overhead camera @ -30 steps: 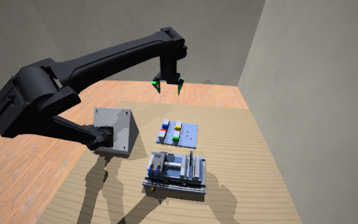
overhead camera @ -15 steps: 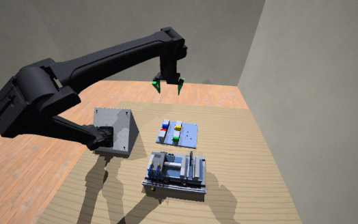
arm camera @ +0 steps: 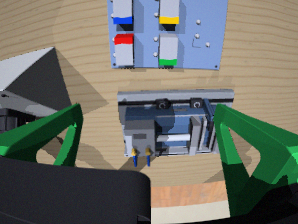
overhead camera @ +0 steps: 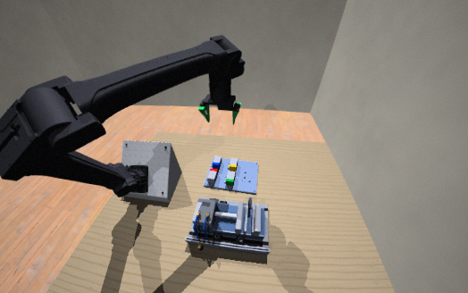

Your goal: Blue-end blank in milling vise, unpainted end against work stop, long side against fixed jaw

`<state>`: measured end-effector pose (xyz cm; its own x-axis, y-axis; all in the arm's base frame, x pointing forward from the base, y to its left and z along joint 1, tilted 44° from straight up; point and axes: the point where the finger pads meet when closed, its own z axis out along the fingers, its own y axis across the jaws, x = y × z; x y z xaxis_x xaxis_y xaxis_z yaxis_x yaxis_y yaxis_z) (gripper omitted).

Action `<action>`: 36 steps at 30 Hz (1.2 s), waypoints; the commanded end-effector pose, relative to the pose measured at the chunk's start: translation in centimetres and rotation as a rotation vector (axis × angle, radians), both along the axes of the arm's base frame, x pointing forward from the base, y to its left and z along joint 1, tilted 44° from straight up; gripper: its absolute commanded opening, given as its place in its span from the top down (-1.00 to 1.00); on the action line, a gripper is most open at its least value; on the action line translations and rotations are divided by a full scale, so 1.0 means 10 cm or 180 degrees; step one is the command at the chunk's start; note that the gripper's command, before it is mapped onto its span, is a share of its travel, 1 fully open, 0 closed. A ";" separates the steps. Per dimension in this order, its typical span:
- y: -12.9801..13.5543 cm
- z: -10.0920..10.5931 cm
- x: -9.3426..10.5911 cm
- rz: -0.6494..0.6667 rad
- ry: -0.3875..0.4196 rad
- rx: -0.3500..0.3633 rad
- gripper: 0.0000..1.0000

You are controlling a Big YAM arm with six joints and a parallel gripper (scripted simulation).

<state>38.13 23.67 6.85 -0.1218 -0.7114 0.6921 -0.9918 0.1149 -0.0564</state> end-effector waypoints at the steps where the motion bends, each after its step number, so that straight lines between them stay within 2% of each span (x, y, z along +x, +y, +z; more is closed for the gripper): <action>1: 0.00 0.07 0.04 -0.0052 -0.0061 0.0032 -1.00; 10: 0.00 0.07 0.04 -0.0052 -0.0061 0.0032 -1.00; 12: -0.11 -0.07 0.06 -0.0025 -0.0023 0.0029 -1.00; 15: -0.53 -0.58 0.04 -0.0024 0.0018 -0.0004 -1.00; 16: -0.55 -0.60 0.04 -0.0024 0.0018 -0.0004 -1.00; 17: -0.70 -0.75 0.01 -0.0025 0.0018 -0.0006 -1.00; 20: -0.71 -0.76 0.02 -0.0025 0.0018 -0.0006 -1.00; 21: -0.83 -0.86 -0.01 -0.0026 0.0019 -0.0008 -1.00; 23: -0.87 -0.80 0.02 -0.0026 -0.0067 0.0050 -1.00; 24: -0.79 -0.75 0.13 -0.0029 -0.0143 0.0109 -1.00; 25: -0.59 -0.71 0.15 0.0084 -0.0196 0.0155 -1.00; 27: -0.60 -0.72 0.13 0.0083 -0.0183 0.0147 -1.00; 29: -0.69 -0.84 0.01 0.0083 -0.0059 0.0057 -1.00; 31: -0.79 -0.84 0.04 0.0006 -0.0033 0.0037 -1.00; 36: -0.80 -0.84 0.04 -0.0001 -0.0033 0.0038 -1.00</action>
